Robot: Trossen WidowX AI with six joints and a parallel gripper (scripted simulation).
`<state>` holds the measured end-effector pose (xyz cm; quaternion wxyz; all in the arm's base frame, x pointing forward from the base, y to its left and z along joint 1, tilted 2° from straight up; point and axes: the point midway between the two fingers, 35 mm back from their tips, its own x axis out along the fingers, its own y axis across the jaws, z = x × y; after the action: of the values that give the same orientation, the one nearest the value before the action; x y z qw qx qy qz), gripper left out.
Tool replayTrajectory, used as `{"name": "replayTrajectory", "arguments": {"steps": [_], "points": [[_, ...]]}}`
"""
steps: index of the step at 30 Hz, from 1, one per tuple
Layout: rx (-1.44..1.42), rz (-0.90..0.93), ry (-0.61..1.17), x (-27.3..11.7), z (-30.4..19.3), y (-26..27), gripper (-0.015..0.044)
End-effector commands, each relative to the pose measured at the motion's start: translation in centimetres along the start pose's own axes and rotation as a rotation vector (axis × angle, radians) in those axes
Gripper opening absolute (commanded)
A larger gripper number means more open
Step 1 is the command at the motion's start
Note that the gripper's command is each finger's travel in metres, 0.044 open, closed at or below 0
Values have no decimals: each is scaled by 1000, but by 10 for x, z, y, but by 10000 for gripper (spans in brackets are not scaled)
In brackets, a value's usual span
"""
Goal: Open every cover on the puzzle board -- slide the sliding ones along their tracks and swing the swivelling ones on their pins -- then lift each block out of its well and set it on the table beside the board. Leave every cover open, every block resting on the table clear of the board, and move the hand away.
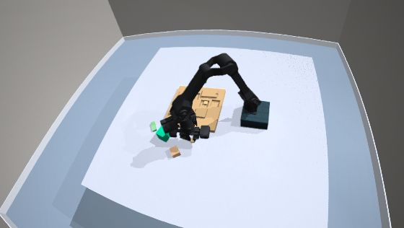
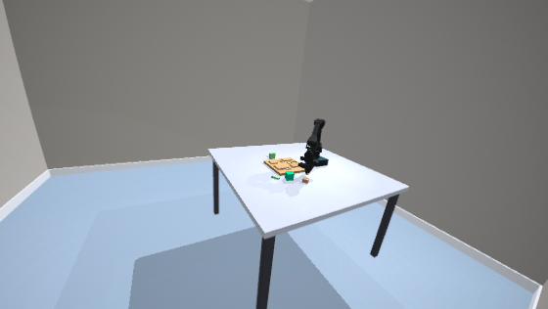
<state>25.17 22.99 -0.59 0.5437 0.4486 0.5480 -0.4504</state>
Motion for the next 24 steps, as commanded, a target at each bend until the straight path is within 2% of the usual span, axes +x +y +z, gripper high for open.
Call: {"name": "replayTrajectory", "arguments": {"steps": [1, 11, 24], "points": [[5, -4, 1, 8, 1, -2, 80], [5, -4, 0, 20, 2, -4, 80], [0, -2, -1, 16, 1, -3, 421]]}}
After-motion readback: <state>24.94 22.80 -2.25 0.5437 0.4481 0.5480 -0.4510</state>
